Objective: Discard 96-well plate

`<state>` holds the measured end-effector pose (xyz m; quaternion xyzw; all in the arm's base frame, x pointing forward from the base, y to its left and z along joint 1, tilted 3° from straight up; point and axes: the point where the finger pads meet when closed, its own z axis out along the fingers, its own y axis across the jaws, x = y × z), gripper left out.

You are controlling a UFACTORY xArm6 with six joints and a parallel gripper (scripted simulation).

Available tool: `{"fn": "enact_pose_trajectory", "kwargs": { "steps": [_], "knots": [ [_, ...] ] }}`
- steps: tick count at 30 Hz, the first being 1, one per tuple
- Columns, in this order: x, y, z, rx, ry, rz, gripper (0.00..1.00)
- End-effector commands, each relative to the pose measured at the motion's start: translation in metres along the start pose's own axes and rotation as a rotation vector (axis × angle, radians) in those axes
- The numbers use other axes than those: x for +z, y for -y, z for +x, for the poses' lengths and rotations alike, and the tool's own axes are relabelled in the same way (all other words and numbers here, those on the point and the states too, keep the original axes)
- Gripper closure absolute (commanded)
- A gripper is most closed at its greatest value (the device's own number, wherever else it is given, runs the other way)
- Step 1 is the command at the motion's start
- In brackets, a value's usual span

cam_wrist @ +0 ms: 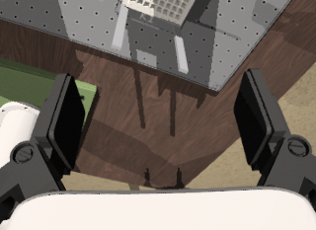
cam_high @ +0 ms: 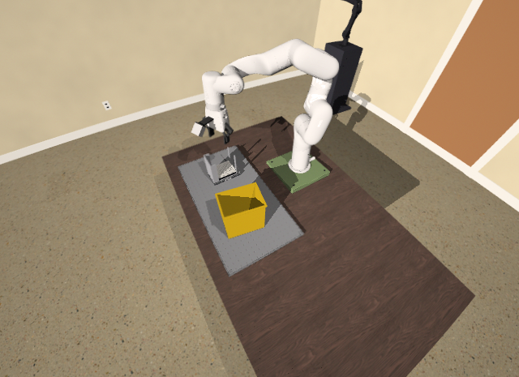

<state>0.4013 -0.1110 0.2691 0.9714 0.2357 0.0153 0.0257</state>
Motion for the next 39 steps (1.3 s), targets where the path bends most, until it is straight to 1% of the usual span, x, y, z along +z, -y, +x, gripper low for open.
{"fn": "enact_pose_trajectory", "kwargs": {
  "steps": [1, 10, 23, 39],
  "knots": [
    [0.002, -0.006, 0.0, 0.135, 0.013, -0.005, 0.0],
    [0.013, -0.022, -0.002, 0.434, 0.039, -0.008, 0.0],
    [0.013, -0.022, -0.002, 0.437, 0.039, -0.008, 0.0],
    [0.037, -0.022, -0.003, 0.437, 0.039, -0.008, 0.0]
  ]
}}
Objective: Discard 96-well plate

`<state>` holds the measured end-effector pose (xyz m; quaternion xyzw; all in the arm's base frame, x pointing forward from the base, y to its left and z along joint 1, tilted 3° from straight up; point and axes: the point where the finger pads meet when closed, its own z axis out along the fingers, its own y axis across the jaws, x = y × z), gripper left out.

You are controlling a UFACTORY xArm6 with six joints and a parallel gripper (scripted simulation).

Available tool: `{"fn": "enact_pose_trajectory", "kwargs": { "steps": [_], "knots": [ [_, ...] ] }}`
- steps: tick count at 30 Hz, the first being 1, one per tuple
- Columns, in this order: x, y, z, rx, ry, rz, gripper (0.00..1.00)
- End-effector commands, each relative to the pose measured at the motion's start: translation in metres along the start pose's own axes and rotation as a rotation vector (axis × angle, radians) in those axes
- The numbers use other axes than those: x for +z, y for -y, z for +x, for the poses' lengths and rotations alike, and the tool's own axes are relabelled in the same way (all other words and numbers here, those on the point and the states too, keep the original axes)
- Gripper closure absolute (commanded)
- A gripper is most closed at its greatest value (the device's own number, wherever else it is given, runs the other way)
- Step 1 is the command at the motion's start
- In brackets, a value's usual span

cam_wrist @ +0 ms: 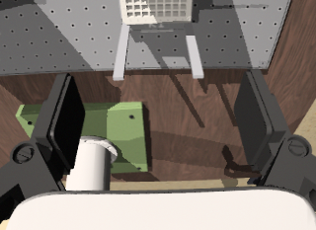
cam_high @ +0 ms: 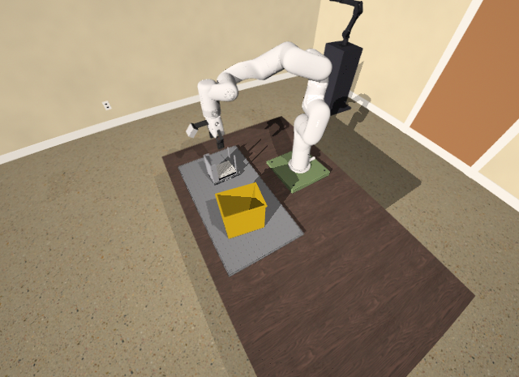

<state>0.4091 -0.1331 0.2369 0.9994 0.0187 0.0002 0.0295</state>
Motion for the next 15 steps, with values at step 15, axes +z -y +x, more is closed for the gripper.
{"fn": "enact_pose_trajectory", "kwargs": {
  "steps": [15],
  "knots": [
    [0.025, 0.0, 0.001, 0.0, -0.004, -0.002, 0.0]
  ]
}}
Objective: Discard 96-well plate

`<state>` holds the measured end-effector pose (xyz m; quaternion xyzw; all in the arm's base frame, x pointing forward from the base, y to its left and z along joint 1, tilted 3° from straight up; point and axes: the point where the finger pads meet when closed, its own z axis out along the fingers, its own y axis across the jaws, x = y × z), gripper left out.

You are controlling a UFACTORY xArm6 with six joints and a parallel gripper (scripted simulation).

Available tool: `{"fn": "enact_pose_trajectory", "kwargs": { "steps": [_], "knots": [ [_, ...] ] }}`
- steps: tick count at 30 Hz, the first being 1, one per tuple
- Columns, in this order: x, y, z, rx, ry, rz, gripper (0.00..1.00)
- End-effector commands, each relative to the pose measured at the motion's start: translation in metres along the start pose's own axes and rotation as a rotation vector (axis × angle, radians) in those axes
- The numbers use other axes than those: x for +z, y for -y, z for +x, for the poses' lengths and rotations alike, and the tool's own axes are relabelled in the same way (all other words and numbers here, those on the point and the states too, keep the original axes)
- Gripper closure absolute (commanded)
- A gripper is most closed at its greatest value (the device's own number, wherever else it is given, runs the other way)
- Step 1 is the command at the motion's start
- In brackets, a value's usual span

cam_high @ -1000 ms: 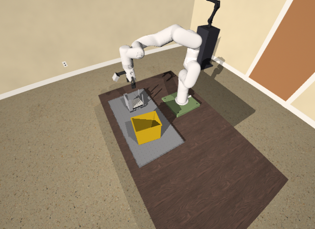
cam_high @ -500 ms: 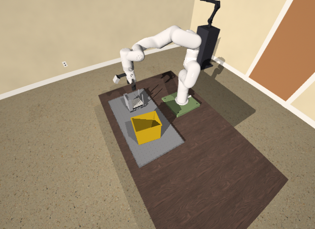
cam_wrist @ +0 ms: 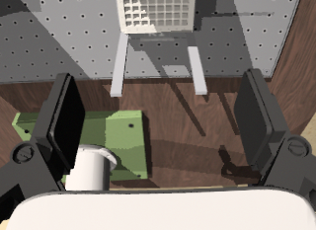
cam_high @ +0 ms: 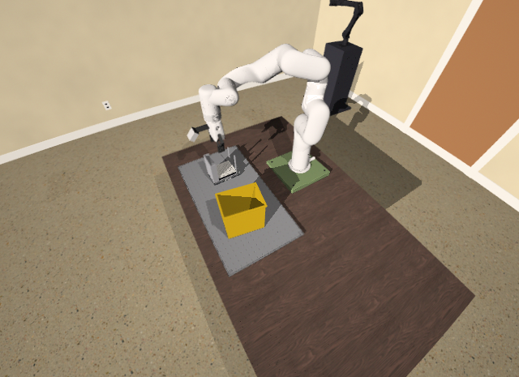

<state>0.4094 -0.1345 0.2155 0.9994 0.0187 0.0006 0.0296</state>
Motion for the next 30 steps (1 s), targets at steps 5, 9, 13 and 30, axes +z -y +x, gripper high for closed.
{"fn": "enact_pose_trajectory", "kwargs": {
  "steps": [5, 9, 13, 30],
  "knots": [
    [0.012, 0.0, 0.001, 0.0, -0.004, -0.001, 0.0],
    [0.019, 0.0, 0.001, 0.0, -0.004, -0.001, 0.0],
    [0.022, 0.0, 0.001, 0.0, -0.004, -0.001, 0.0],
    [0.047, 0.0, 0.001, 0.0, -0.004, -0.001, 0.0]
  ]
}}
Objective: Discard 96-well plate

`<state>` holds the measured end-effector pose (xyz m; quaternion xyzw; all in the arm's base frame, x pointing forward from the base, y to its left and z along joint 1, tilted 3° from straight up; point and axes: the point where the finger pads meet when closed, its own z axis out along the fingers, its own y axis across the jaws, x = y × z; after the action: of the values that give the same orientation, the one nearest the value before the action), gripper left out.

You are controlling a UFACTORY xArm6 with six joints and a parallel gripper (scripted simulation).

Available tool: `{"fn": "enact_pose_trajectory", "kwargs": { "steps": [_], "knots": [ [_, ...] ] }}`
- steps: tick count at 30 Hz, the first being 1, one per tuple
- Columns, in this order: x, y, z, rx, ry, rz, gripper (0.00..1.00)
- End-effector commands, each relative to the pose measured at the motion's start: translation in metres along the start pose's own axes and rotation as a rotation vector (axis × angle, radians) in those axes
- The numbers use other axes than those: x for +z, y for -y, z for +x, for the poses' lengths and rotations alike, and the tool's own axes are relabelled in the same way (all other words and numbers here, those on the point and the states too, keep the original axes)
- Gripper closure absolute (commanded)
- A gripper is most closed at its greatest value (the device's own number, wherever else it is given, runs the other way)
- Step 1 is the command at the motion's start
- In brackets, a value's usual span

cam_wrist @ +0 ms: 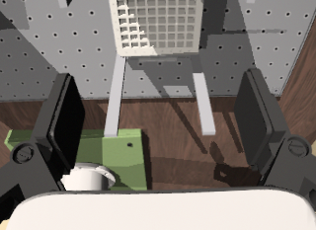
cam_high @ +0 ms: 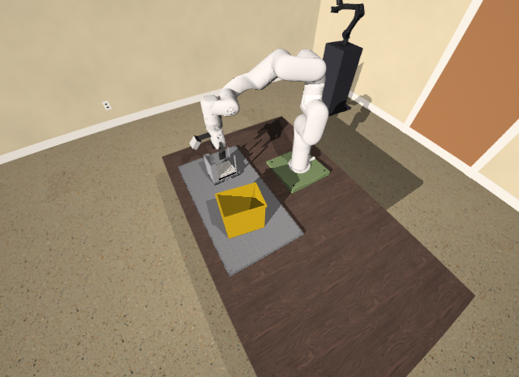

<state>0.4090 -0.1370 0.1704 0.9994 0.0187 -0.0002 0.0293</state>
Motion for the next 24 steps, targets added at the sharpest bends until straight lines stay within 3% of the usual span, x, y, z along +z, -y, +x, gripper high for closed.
{"fn": "enact_pose_trajectory", "kwargs": {
  "steps": [1, 24],
  "knots": [
    [0.004, -0.001, 0.001, 0.0, -0.005, -0.002, 0.0],
    [0.039, -0.001, 0.002, 0.0, -0.005, -0.002, 0.0]
  ]
}}
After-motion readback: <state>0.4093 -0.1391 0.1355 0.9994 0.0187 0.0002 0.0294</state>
